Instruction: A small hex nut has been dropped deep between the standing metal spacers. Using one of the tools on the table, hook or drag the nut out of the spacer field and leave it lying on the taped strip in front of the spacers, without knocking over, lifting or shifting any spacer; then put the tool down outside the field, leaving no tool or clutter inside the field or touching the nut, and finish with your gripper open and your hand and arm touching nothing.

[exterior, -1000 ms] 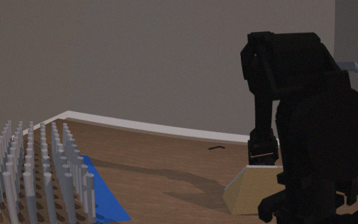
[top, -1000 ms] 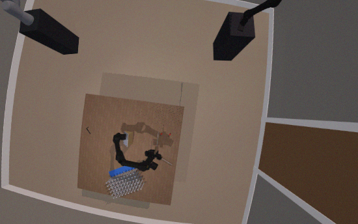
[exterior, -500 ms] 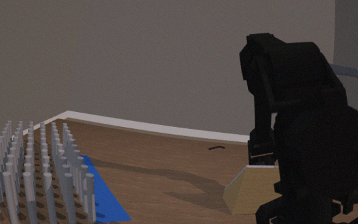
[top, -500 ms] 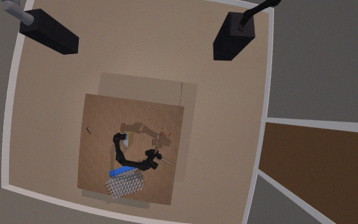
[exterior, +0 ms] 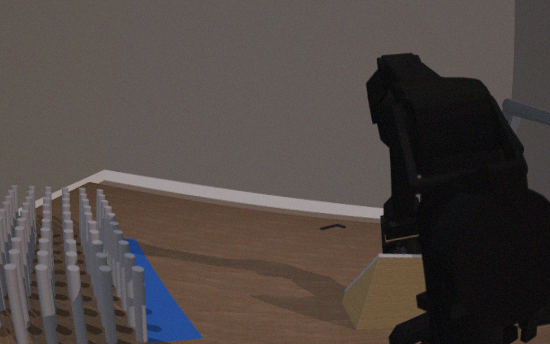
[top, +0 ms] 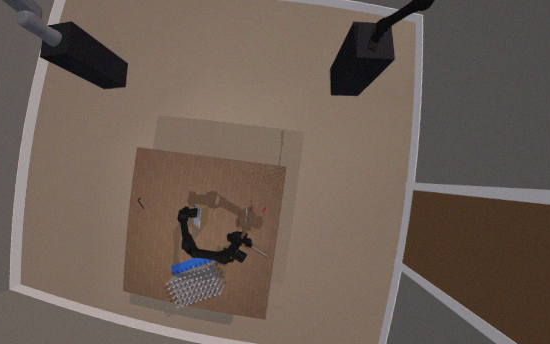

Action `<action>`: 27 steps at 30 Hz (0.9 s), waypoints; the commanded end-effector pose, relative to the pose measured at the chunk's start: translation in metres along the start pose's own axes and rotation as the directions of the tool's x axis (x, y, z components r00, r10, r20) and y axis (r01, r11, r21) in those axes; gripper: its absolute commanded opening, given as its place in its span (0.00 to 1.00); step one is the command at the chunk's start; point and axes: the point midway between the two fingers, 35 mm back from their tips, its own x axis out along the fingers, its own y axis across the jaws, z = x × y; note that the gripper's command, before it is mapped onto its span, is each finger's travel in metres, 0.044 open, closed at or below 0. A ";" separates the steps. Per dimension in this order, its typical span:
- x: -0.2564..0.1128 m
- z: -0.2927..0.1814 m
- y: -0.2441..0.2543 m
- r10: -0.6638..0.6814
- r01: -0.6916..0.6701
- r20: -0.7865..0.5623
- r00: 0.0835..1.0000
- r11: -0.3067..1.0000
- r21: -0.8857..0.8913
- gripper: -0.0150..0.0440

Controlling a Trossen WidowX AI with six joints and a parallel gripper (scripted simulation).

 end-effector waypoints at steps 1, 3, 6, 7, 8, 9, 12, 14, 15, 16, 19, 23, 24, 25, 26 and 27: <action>0.003 -0.001 0.001 -0.002 0.002 -0.001 1.000 1.000 -0.003 0.25; 0.004 -0.002 0.001 -0.002 0.002 -0.001 1.000 1.000 -0.003 0.25; 0.006 -0.002 0.002 -0.001 0.001 -0.001 1.000 1.000 -0.003 0.25; 0.007 -0.002 0.002 -0.001 0.001 -0.001 1.000 1.000 -0.003 0.25; 0.007 -0.003 0.002 -0.001 0.001 -0.001 1.000 1.000 -0.003 0.25; 0.008 -0.003 0.003 -0.001 0.001 -0.001 1.000 1.000 -0.003 0.25; 0.010 -0.003 0.003 -0.001 0.001 -0.001 1.000 1.000 -0.003 0.25; 0.011 -0.004 0.004 -0.001 0.001 -0.001 1.000 1.000 -0.003 0.25; 0.012 -0.004 0.004 -0.001 0.001 -0.001 1.000 1.000 -0.003 0.25; 0.012 -0.004 0.004 -0.001 0.001 -0.001 1.000 1.000 -0.003 0.25; 0.014 -0.005 0.005 -0.001 0.001 -0.002 1.000 1.000 -0.003 0.25; 0.017 -0.006 0.006 -0.001 0.001 -0.002 1.000 1.000 -0.003 0.25; 0.017 -0.006 0.007 -0.001 0.001 -0.002 1.000 1.000 -0.003 0.25; 0.018 -0.006 0.007 -0.001 0.001 -0.002 1.000 1.000 -0.003 0.25; 0.019 -0.006 0.007 -0.001 0.001 -0.002 1.000 1.000 -0.003 0.25; 0.019 -0.006 0.007 -0.001 0.001 -0.002 1.000 1.000 -0.003 0.25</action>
